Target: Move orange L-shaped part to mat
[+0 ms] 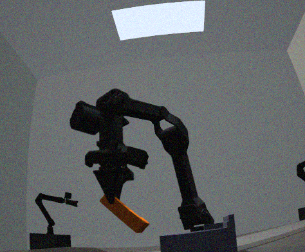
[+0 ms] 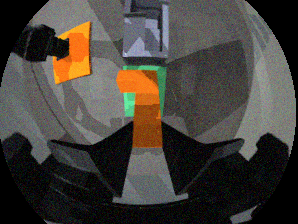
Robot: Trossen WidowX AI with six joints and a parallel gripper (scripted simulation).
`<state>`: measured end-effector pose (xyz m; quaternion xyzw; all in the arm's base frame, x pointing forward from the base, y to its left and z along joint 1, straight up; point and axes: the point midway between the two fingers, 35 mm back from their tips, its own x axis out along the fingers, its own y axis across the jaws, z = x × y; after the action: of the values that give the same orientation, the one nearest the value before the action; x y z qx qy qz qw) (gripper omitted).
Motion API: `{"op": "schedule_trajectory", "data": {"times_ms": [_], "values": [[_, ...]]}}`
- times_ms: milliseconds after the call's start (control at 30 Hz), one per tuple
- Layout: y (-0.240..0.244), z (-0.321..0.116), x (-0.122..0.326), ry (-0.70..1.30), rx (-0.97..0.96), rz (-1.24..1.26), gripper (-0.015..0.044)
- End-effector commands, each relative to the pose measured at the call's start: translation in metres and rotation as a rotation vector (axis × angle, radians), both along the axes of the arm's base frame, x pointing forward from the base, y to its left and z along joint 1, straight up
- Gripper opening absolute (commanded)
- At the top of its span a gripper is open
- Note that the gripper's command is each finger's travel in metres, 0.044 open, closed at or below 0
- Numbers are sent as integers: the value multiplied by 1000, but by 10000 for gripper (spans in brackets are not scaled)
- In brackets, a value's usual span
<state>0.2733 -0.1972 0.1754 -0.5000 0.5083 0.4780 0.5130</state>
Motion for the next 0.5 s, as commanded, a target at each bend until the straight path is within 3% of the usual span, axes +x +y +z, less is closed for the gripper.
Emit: {"op": "schedule_trajectory", "data": {"times_ms": [0, 467], "values": [[0, -7, -1, 5, 3, 4, 0], [0, -29, 0, 5, 3, 4, 0]]}}
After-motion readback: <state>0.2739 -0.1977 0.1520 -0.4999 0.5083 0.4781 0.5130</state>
